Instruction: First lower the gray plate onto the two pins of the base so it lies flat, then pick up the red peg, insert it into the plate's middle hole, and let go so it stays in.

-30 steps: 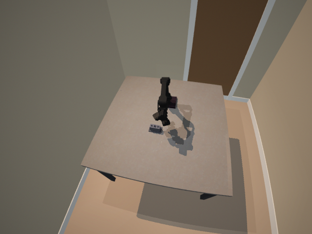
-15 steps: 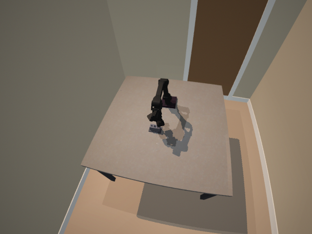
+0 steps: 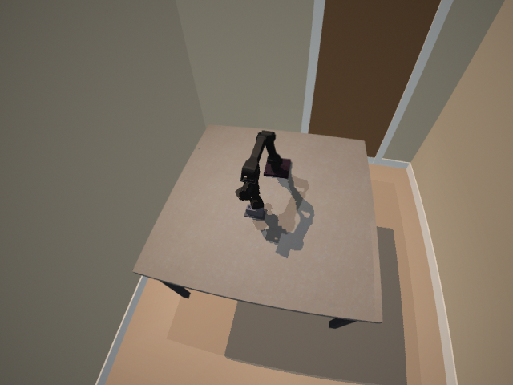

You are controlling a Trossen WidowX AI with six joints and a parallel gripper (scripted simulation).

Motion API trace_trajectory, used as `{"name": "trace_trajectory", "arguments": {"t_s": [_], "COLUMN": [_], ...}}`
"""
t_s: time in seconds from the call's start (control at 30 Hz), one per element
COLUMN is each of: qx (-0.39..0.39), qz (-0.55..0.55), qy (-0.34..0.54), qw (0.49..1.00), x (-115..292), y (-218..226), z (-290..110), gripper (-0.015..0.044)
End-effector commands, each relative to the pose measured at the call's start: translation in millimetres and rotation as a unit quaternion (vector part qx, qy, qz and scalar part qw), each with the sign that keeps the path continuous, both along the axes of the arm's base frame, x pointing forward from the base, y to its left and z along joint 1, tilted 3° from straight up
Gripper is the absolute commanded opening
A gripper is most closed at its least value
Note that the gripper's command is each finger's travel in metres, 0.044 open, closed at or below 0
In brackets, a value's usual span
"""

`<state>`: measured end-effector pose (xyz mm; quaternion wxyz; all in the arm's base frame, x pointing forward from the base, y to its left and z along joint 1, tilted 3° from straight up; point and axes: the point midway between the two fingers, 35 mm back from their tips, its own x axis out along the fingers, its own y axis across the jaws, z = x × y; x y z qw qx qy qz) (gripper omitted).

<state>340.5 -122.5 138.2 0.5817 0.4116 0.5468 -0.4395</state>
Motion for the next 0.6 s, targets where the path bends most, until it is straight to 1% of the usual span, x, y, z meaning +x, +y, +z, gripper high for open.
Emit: {"name": "trace_trajectory", "arguments": {"t_s": [0.0,0.57], "qx": [-0.001,0.000], "qz": [0.003,0.001], "qy": [0.002,0.000], "qw": [1.000,1.000], "x": [-1.0,-0.3], "y": [-0.1,0.2], "z": [-0.1,0.0], "gripper": [0.0000,0.0000]}}
